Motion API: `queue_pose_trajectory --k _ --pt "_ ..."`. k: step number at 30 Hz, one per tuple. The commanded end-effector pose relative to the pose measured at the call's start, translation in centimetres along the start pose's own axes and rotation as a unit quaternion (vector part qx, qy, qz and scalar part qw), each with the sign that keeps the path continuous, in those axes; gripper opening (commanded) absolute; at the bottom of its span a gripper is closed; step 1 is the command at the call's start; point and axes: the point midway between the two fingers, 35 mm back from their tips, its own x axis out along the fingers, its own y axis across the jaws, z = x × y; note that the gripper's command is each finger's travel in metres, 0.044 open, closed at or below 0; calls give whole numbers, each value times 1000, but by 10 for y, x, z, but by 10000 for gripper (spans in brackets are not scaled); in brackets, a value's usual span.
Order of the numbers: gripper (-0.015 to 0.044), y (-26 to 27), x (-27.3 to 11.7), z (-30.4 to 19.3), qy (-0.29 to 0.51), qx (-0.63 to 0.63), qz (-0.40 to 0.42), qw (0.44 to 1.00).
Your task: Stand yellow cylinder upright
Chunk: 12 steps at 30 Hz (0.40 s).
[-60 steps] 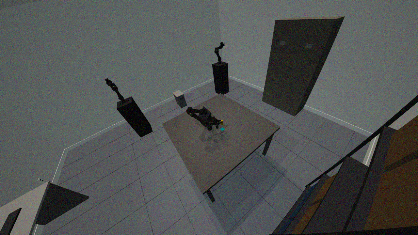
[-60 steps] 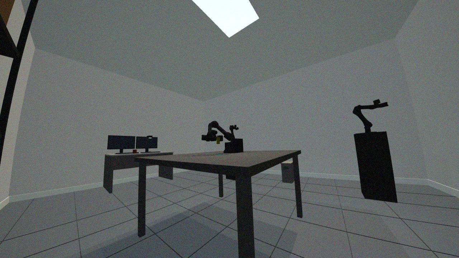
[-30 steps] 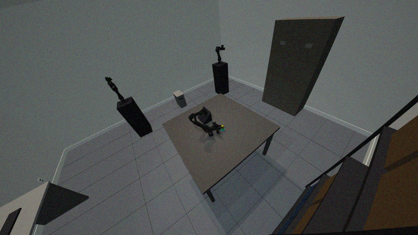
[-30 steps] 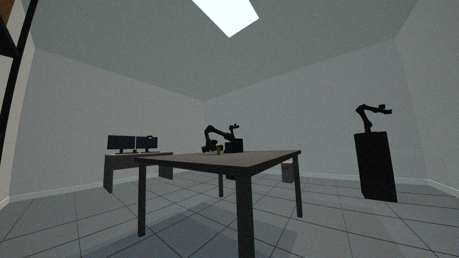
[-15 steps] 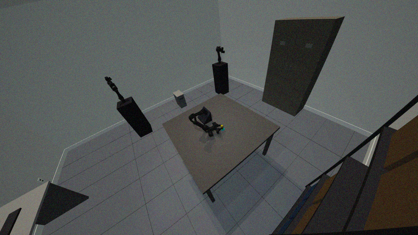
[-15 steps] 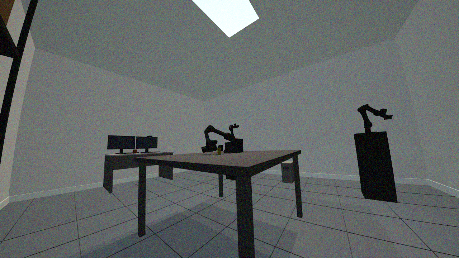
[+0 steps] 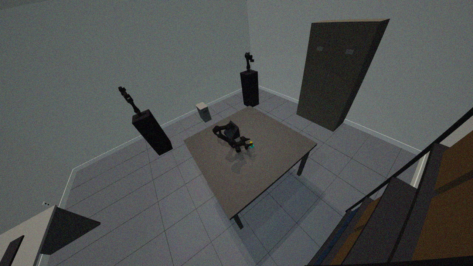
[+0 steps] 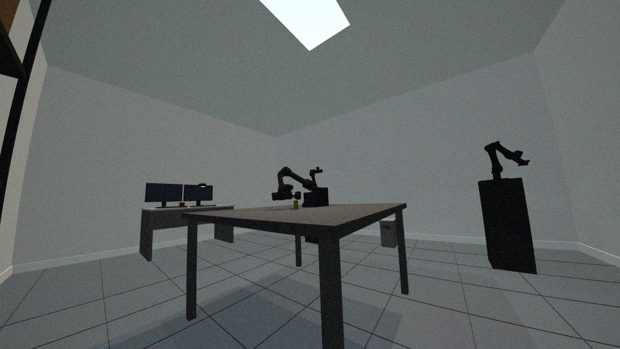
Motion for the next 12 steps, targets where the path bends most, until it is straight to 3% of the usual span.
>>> queue_pose_trajectory --k 1,8,12 --pt "400 1 -2 25 0 1 0 1000" --pt "400 4 -2 50 3 5 3 1000" --pt "400 12 23 46 144 82 89 982"
